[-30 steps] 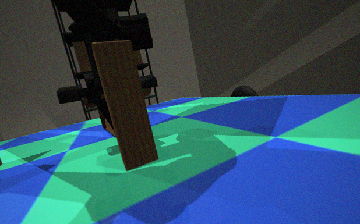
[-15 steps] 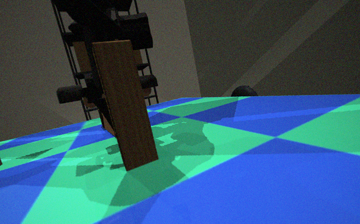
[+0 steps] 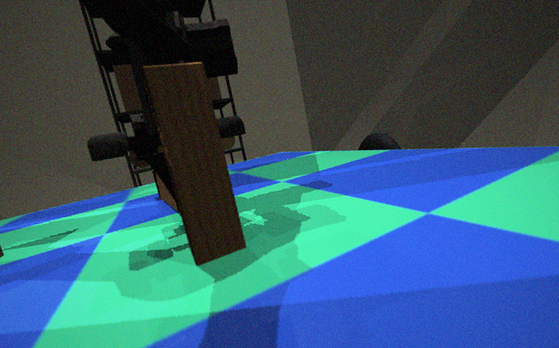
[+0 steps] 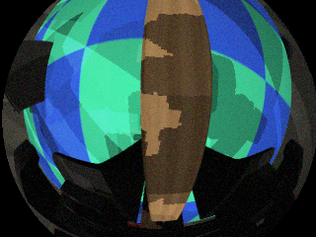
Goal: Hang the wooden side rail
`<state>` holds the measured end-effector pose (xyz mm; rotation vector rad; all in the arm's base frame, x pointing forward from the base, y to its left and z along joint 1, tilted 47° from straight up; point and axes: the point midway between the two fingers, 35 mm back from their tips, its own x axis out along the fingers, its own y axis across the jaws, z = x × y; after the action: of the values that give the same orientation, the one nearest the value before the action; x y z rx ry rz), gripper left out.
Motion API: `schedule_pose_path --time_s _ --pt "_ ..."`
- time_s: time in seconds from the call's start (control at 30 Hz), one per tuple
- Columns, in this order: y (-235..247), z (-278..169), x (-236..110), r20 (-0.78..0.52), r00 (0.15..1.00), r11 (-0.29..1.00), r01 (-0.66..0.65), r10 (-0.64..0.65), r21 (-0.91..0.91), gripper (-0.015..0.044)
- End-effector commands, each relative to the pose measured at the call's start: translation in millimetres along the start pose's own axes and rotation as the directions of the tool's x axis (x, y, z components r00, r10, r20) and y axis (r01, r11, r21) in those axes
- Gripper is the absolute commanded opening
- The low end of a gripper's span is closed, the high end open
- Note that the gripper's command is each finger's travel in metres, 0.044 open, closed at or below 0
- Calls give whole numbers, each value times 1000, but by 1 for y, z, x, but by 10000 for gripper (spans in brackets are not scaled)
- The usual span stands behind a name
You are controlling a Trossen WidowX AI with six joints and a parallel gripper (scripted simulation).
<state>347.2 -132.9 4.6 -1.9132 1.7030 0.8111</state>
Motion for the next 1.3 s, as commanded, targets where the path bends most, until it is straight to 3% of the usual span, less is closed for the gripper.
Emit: schedule_pose_path --time_s 0.0,1.27 --pt "-2 -4 -5 -5 1000 1000 12 -12 2 0" --pt "-2 -8 -4 -5 1000 1000 12 -12 2 0"
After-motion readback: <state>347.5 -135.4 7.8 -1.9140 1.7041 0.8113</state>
